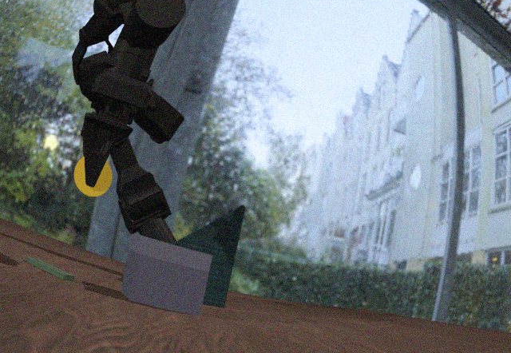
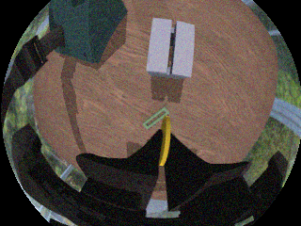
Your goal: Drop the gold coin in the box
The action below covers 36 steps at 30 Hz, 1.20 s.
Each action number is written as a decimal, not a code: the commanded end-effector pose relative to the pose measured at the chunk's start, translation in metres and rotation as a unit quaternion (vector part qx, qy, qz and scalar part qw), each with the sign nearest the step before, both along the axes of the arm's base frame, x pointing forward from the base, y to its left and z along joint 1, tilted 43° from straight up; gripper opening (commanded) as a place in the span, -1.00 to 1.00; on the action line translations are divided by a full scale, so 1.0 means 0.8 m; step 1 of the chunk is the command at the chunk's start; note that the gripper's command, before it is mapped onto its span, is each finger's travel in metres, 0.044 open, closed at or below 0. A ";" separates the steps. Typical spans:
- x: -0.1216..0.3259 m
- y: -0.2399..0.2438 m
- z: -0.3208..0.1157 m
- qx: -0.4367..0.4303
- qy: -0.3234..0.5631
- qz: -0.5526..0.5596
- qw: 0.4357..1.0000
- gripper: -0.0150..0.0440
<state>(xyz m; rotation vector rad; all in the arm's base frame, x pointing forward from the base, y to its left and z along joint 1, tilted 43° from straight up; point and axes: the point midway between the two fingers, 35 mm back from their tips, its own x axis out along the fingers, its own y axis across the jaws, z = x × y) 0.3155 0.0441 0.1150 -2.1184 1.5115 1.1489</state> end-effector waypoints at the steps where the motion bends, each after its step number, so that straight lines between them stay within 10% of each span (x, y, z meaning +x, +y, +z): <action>1: -0.005 0.006 -0.013 -0.001 0.006 -0.003 1.000 -0.49; 36: -0.050 0.078 -0.084 -0.001 0.007 -0.004 1.000 -0.49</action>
